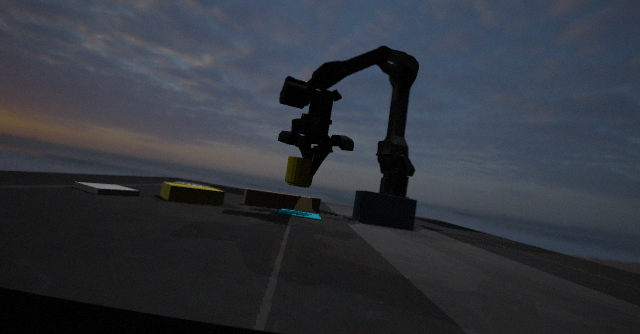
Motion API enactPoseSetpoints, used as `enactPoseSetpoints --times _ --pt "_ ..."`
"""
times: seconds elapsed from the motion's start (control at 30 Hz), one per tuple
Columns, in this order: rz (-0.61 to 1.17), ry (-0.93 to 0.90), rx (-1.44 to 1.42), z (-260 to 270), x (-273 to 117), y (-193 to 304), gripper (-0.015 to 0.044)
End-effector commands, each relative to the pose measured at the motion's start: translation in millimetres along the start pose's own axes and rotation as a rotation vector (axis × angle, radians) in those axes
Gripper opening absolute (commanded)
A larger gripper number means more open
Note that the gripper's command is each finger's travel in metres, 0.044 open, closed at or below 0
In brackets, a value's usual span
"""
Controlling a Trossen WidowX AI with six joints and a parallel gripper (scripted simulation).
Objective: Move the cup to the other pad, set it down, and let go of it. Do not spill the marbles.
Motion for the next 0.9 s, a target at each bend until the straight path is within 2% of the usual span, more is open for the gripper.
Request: enactPoseSetpoints --times 0.0,0.47,0.87 --pt "-0.007 -0.002 0.006 8 -2 -4 0.0" --pt "-0.008 -0.003 0.006 27 -3 -14 0.0" --pt "-0.008 -0.003 0.006 27 14 -15 0.0"
Point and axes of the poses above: the point midway between the two fingers, 35 mm back from their tips, its own x axis out along the fingers, its own z axis across the jaws, y = z × x, the point moved 6 cm from there along -x, back along the fingers
